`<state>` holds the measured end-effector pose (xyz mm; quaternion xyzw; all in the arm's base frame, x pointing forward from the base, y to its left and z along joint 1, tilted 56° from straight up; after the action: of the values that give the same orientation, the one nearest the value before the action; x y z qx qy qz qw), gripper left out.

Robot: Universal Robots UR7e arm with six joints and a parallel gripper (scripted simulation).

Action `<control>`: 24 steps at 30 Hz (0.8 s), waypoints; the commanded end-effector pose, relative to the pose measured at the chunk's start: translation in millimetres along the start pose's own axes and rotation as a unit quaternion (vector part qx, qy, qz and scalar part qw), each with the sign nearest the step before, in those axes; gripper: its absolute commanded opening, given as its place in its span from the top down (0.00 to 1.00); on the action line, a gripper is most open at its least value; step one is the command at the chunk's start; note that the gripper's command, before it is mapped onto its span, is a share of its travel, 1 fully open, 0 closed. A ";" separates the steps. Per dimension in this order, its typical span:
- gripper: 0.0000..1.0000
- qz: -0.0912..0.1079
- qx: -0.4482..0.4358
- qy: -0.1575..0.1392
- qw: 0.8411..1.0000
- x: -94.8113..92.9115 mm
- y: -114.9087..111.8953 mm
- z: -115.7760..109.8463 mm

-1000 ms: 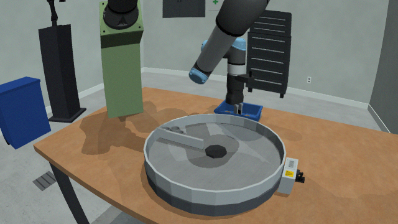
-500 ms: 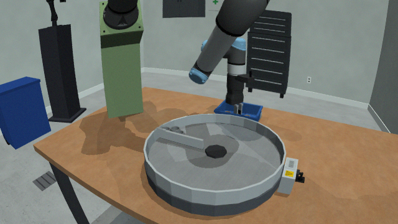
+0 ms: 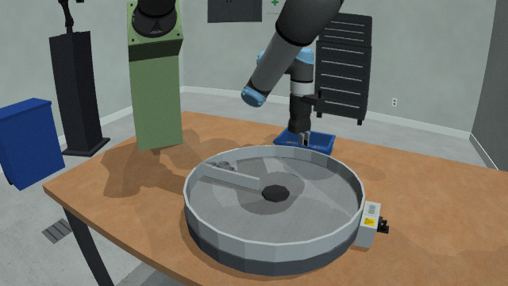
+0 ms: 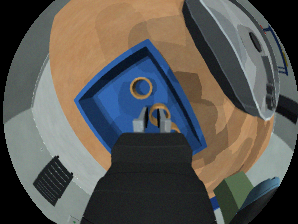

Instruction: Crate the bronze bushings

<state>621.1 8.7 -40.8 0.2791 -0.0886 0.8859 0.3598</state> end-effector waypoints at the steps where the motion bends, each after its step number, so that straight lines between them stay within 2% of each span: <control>1: 0.58 0.001 0.000 0.000 1.000 5.1 -0.6 0.2; 24: 0.58 0.001 0.000 0.000 1.000 10.8 -0.7 0.3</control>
<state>615.7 14.6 -35.3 0.2790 -0.0885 0.8860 0.3597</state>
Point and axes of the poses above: the point where the finger pads meet when closed, its own x axis back along the fingers, its own y axis across the jaws, z = x × y, the point moved 6 cm from there along x, back along the fingers, and after that the axes turned 6 degrees about -x, right-handed, at the moved point
